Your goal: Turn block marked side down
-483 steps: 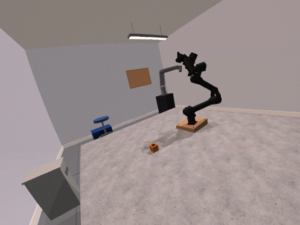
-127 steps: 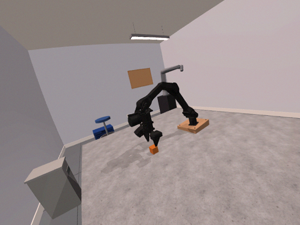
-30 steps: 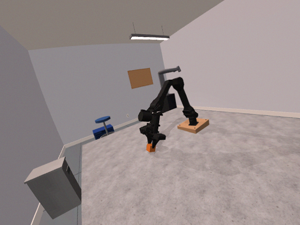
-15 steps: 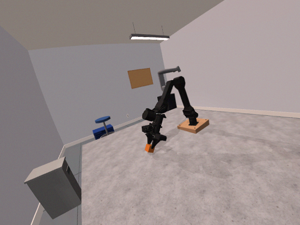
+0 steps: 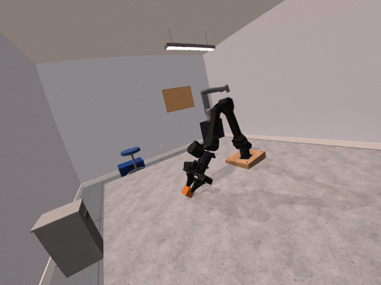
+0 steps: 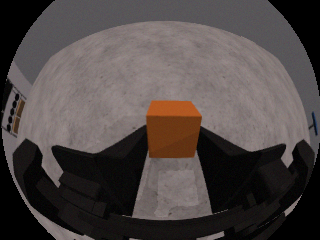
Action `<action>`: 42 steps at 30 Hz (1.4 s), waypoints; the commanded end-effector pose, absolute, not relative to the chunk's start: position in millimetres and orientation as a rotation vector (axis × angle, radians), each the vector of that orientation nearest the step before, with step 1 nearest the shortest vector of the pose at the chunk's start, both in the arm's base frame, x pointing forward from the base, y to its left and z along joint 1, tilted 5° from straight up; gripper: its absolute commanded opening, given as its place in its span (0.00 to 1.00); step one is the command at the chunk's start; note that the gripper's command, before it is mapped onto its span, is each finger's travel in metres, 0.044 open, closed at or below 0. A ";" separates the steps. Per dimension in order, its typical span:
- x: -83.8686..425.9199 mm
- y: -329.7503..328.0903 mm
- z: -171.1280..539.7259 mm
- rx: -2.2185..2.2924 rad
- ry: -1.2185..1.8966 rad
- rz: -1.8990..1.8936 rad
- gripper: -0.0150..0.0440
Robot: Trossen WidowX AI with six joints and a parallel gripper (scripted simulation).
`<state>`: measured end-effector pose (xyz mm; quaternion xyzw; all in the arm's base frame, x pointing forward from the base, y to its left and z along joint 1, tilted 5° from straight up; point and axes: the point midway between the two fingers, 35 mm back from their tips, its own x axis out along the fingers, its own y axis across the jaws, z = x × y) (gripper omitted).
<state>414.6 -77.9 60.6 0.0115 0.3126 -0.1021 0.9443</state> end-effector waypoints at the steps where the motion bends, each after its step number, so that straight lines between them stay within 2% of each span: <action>1: 410.1 -77.2 52.4 0.015 0.590 -0.204 0.25; 12: 398.2 -75.6 52.3 -0.004 0.430 -0.205 0.25; 31: 397.3 -75.4 54.3 -0.007 0.401 -0.204 0.25; 42: 397.3 -75.4 54.3 -0.007 0.401 -0.204 0.74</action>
